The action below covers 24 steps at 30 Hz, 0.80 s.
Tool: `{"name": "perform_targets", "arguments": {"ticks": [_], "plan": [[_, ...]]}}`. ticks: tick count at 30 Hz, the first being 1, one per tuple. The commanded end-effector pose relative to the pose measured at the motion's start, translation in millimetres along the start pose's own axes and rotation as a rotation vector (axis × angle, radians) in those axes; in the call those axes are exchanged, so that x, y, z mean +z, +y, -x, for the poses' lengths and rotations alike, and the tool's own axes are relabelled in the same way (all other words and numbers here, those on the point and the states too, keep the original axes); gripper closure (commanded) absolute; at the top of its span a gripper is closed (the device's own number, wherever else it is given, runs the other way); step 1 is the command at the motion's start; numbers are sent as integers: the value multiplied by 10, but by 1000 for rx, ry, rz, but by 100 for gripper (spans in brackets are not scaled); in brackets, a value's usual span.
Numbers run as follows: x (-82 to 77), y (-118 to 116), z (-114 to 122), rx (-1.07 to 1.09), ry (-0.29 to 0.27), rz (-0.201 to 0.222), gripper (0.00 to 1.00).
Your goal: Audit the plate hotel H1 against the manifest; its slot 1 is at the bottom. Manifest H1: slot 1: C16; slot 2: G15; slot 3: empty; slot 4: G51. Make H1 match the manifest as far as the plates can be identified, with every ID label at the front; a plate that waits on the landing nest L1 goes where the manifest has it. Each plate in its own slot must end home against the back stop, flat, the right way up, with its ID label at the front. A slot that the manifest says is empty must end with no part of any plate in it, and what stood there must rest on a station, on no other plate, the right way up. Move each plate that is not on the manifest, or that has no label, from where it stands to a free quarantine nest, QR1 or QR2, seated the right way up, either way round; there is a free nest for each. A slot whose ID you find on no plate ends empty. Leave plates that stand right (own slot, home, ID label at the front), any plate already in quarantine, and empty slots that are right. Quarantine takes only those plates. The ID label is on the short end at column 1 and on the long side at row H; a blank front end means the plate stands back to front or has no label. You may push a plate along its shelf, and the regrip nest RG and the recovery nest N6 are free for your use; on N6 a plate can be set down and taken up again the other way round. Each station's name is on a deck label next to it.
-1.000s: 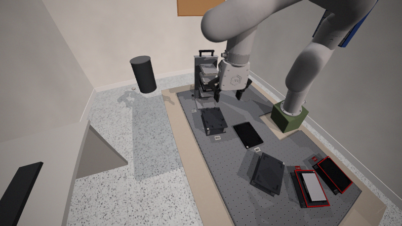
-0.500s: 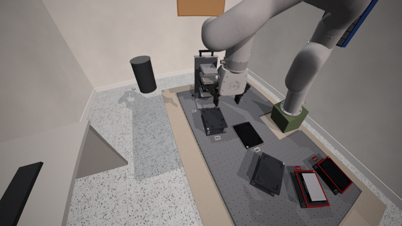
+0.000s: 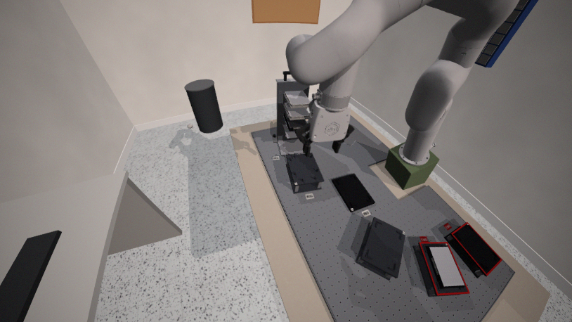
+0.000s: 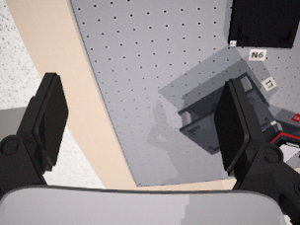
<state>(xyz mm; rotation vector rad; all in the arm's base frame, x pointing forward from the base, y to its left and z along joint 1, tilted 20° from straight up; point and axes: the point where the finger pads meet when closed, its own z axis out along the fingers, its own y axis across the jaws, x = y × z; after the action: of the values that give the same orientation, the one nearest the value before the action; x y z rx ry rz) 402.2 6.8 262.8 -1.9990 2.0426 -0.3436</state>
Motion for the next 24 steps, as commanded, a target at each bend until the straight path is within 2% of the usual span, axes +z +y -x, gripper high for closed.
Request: {"name": "perform_targets", "arguments": {"ticks": [1, 19, 24], "plan": [[1, -9, -2, 0, 1, -1, 0], [1, -9, -2, 0, 1, -1, 0], [-165, -10, -2, 0, 1, -1, 0]]}}
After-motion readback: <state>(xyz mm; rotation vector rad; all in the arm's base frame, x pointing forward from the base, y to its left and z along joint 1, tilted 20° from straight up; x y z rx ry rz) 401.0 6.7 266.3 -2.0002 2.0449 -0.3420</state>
